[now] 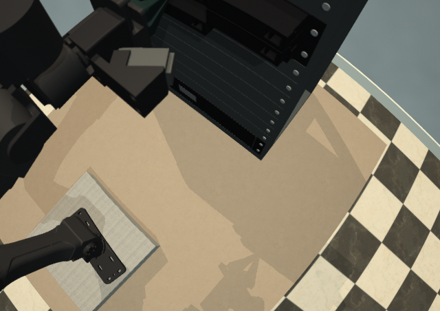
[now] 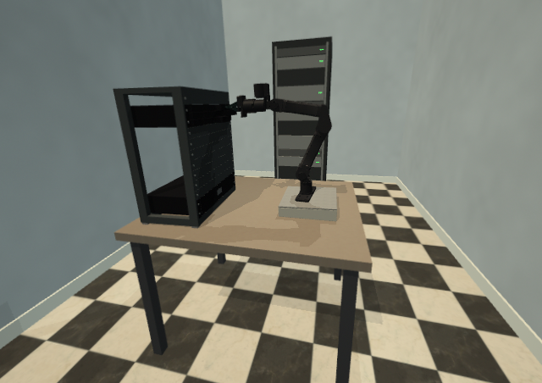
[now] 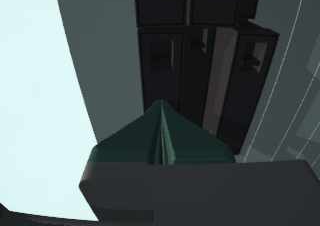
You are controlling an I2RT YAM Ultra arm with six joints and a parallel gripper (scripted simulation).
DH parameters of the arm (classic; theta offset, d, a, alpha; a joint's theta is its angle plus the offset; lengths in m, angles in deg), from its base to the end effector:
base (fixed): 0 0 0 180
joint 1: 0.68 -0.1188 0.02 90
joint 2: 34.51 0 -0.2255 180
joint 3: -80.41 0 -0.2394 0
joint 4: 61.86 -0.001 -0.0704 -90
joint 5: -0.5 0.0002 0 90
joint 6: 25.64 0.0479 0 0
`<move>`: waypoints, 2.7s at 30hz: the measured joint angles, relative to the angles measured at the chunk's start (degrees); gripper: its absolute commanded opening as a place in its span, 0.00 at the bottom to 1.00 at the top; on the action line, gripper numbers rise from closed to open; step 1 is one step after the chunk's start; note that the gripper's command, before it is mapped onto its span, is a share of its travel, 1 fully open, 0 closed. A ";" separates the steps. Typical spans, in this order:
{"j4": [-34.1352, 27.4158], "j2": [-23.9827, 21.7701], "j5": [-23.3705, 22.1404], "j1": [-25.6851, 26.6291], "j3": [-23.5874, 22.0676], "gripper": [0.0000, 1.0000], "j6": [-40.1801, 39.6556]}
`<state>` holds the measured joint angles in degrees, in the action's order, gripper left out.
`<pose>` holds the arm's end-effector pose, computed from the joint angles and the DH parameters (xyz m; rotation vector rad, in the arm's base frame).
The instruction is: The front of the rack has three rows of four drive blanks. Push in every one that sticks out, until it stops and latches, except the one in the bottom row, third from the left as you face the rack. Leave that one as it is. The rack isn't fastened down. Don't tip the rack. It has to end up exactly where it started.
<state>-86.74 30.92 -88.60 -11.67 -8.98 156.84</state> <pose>0.2563 0.0500 0.4262 1.1520 1.3160 1.3719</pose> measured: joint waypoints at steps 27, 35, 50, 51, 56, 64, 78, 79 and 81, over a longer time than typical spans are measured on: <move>2.27 3.17 0.63 -0.26 1.40 0.00 0.00; 2.29 3.26 0.66 -0.26 1.44 0.00 0.00; 2.99 4.11 0.94 -0.39 1.79 0.00 0.00; 2.99 4.11 0.94 -0.39 1.79 0.00 0.00; 3.02 4.13 1.07 -0.44 1.79 0.00 0.00; 3.41 4.39 1.27 -0.52 1.81 0.00 0.00; 3.56 4.98 1.57 -0.66 2.21 0.00 0.00; 3.56 4.98 1.57 -0.66 2.21 0.00 0.00; 3.56 4.98 1.60 -0.66 2.21 0.00 0.00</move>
<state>-83.18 35.90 -87.00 -12.32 -6.78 156.84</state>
